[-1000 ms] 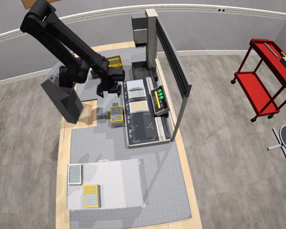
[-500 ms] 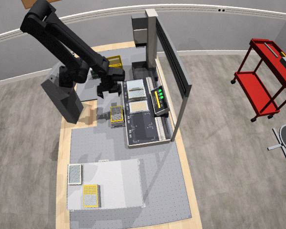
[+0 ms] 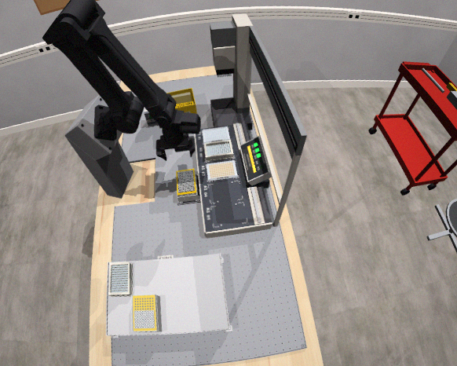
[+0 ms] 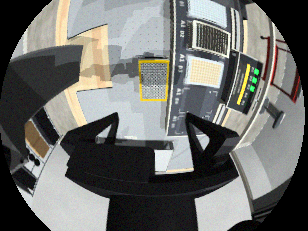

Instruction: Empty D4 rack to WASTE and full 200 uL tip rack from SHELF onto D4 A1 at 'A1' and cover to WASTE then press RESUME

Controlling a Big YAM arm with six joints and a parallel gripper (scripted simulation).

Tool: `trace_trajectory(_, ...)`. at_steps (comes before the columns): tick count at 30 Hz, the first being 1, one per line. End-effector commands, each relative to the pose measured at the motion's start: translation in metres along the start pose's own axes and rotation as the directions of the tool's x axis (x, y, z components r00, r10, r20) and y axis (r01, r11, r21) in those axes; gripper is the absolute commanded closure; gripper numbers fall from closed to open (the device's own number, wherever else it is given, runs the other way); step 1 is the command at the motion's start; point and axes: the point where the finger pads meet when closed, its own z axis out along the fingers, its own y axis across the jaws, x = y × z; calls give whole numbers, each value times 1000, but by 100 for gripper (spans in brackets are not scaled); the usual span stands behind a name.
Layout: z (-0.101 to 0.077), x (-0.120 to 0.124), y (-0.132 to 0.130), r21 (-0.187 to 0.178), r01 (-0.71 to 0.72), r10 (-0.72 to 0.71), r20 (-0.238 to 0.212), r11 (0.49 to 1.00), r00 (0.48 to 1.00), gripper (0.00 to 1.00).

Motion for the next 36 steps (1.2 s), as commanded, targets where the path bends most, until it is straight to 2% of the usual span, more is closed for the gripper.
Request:
trace_trajectory(1,8,2,0,3,13,-13,-5,1000,1000,0)
trace_trajectory(36,59,4,-6,12,12,-12,-8,1000,1000,0)
